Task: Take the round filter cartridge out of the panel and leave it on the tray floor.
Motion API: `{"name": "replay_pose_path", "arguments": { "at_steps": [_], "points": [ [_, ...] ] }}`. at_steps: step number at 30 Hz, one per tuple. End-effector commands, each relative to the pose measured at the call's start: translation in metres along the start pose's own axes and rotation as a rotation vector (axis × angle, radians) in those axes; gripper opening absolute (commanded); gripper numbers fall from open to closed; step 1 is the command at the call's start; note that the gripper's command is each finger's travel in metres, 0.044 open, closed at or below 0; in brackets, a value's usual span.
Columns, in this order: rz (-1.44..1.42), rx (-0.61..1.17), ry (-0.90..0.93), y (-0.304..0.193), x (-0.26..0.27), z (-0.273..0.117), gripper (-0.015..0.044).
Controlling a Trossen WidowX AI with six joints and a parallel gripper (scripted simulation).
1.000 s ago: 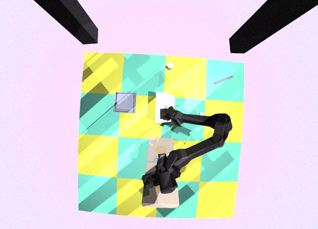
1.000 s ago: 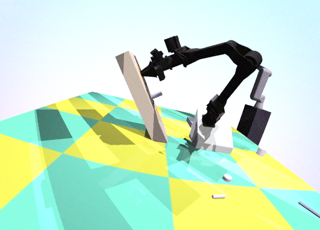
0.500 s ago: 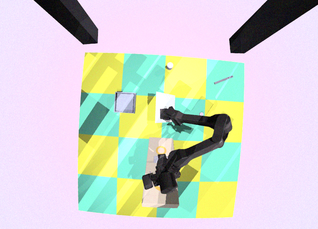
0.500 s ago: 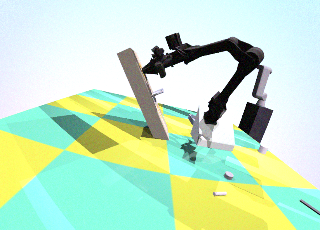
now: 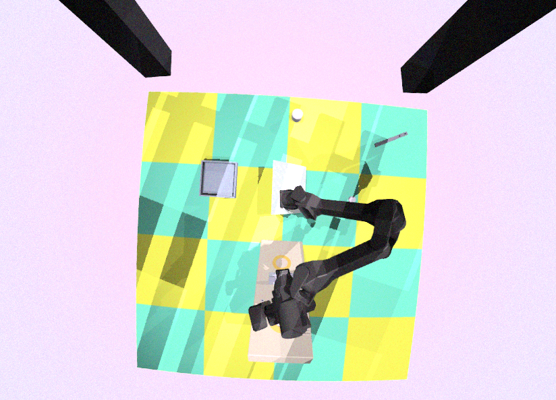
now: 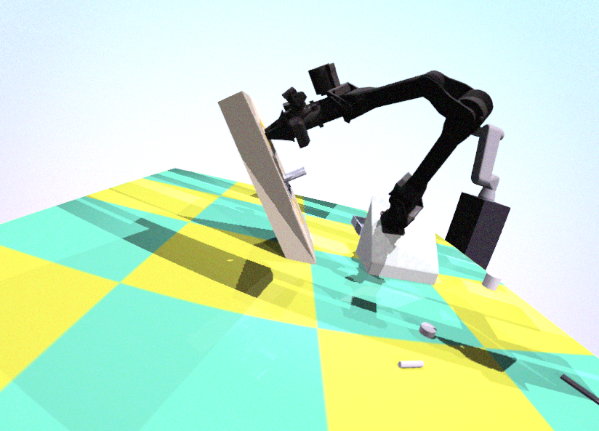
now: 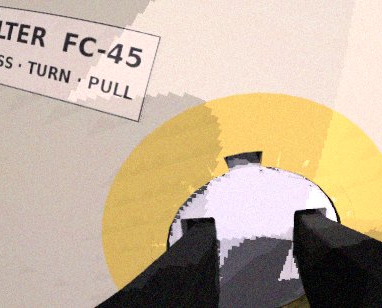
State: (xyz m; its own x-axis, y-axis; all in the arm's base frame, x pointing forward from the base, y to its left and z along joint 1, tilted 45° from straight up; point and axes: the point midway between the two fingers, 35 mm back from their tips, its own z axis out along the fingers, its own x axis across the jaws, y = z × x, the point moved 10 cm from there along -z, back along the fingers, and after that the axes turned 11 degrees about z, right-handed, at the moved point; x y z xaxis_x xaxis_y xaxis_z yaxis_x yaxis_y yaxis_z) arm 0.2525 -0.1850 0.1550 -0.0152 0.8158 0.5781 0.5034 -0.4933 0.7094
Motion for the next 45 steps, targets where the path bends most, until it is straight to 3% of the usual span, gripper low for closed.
{"name": "replay_pose_path", "arguments": {
  "at_steps": [1, 7, 9, 45],
  "points": [
    [0.000, 0.000, -0.002, -0.0001, 0.0000, 0.0001, 0.0089],
    [0.000, 0.000, -0.002, -0.0001, 0.0000, 0.0001, 0.0049],
    [0.000, 0.000, -0.002, -0.0001, 0.0000, 0.0001, 0.0000],
    [1.167, 0.004, -0.010, -0.0006, 0.0014, 0.0071, 0.0000]
  ]
}}
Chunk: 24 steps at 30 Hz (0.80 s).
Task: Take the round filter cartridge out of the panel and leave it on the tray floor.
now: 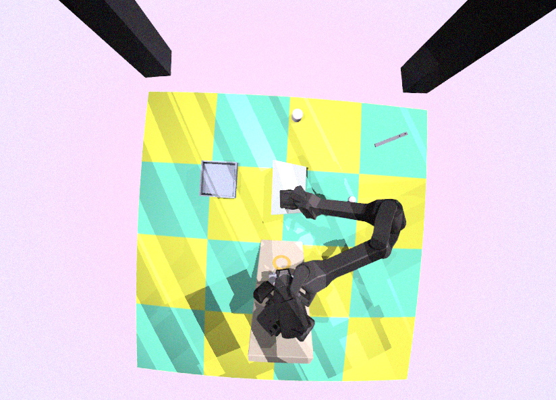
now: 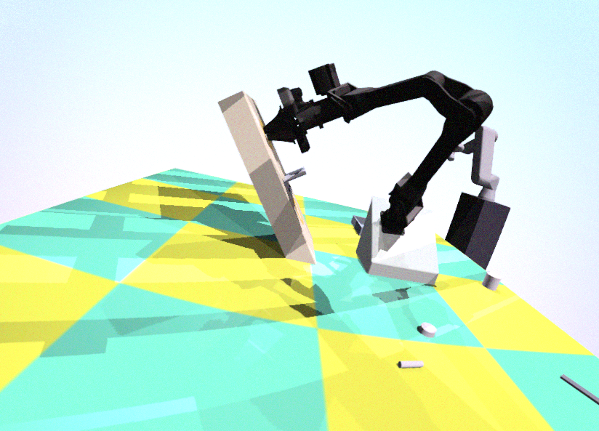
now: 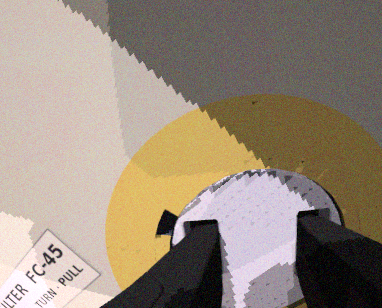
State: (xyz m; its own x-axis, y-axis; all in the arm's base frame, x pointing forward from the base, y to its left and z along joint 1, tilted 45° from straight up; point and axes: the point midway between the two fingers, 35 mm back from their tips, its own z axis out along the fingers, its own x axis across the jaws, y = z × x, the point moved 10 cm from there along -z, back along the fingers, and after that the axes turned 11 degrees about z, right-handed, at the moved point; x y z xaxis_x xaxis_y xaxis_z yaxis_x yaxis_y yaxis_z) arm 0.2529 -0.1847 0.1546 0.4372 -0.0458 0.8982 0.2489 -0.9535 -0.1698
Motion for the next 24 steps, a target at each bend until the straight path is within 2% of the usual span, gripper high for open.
{"name": "replay_pose_path", "arguments": {
  "at_steps": [1, 13, 18, 24],
  "points": [
    [0.126, 0.002, -0.008, -0.001, 0.000, 0.006, 0.0000],
    [0.545, 0.001, -0.009, -0.001, 0.000, 0.006, 0.0000],
    [0.496, 0.000, -0.011, -0.001, 0.000, 0.003, 0.0000],
    [0.476, -0.003, -0.024, 0.003, 0.000, -0.027, 0.0000]
  ]
}}
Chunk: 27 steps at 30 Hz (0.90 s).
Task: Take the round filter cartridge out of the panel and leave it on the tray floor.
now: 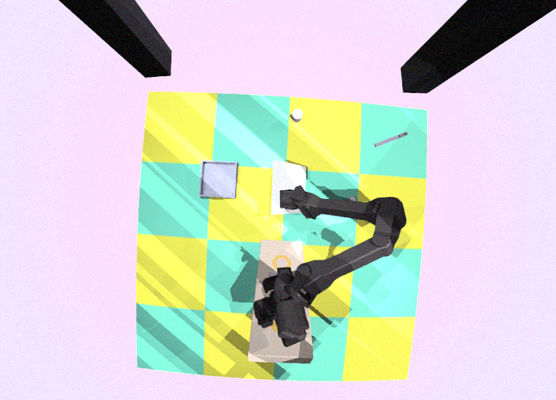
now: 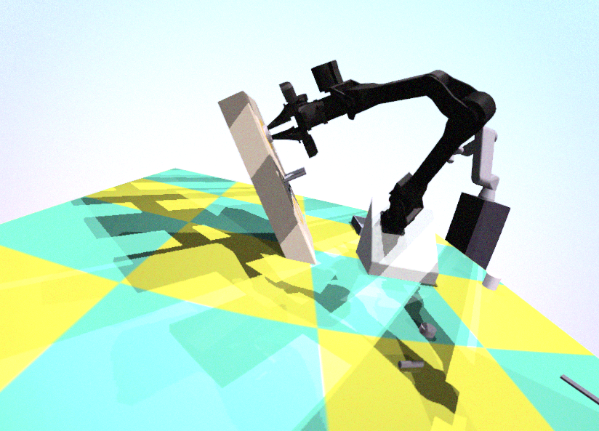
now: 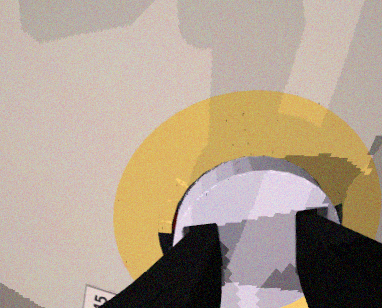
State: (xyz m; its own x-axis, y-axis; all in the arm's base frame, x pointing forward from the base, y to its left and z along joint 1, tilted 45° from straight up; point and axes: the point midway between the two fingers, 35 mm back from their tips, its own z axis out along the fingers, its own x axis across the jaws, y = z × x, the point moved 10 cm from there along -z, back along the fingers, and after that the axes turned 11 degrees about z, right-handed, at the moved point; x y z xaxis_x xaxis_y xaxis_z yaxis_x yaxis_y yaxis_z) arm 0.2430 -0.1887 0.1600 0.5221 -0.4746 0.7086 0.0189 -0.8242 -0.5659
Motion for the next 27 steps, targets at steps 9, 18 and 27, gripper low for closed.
{"name": "replay_pose_path", "arguments": {
  "at_steps": [9, 18, 27],
  "points": [
    [-0.025, -0.005, 0.009, -0.001, -0.002, -0.060, 0.0000],
    [-0.026, -0.004, 0.009, -0.001, -0.003, -0.060, 0.0000],
    [-0.025, -0.004, 0.009, -0.006, -0.029, -0.056, 0.0000]
  ]
}}
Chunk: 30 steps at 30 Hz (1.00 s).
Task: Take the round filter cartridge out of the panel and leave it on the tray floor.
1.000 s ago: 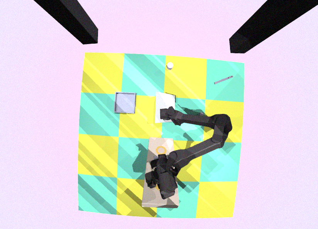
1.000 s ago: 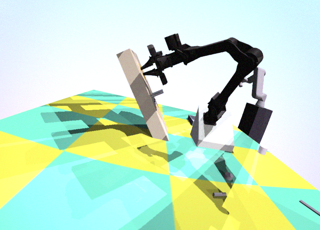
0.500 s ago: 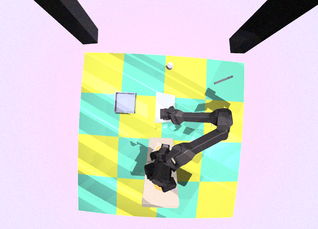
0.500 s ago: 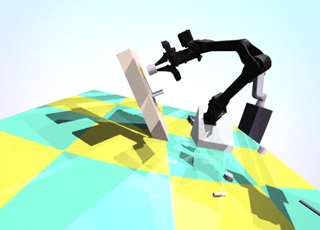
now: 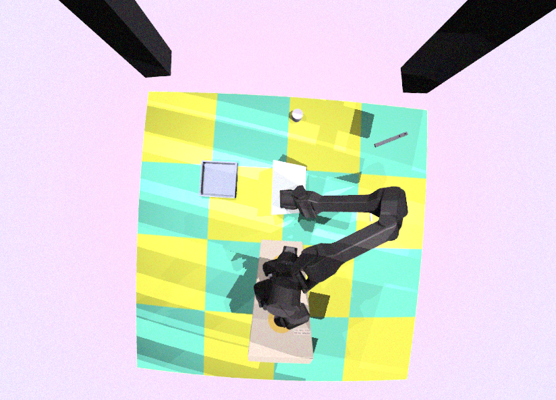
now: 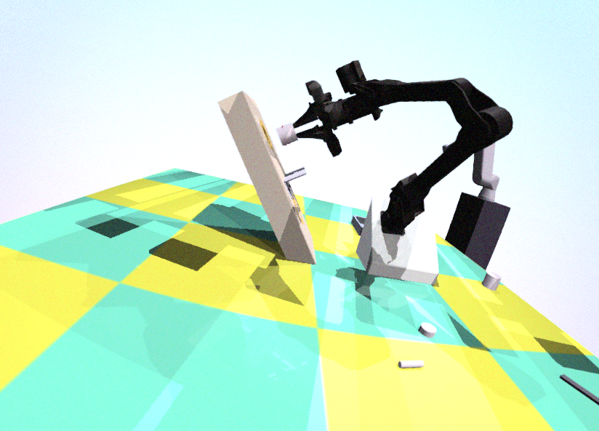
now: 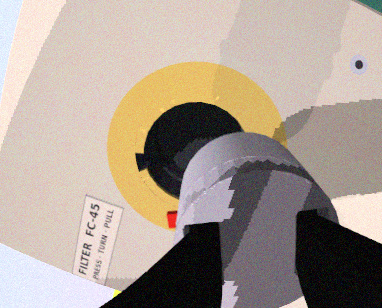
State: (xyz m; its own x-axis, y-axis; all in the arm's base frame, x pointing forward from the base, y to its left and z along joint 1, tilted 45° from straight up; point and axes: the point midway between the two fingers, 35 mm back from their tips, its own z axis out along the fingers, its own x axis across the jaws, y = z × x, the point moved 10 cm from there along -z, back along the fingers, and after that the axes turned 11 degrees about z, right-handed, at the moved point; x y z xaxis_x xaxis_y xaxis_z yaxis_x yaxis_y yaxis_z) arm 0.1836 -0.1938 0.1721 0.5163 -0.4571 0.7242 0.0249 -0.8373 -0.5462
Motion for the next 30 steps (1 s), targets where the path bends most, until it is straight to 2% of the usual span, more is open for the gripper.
{"name": "replay_pose_path", "arguments": {
  "at_steps": [1, 16, 20, 30],
  "points": [
    [-0.002, 0.003, 0.003, -0.003, -0.012, 0.002, 0.0000],
    [-0.001, 0.003, 0.002, -0.014, -0.058, 0.007, 0.0000],
    [-0.001, 0.005, -0.001, -0.012, -0.052, 0.007, 0.0105],
    [-0.001, 0.005, 0.000, -0.012, -0.053, 0.007, 0.0110]
  ]
}}
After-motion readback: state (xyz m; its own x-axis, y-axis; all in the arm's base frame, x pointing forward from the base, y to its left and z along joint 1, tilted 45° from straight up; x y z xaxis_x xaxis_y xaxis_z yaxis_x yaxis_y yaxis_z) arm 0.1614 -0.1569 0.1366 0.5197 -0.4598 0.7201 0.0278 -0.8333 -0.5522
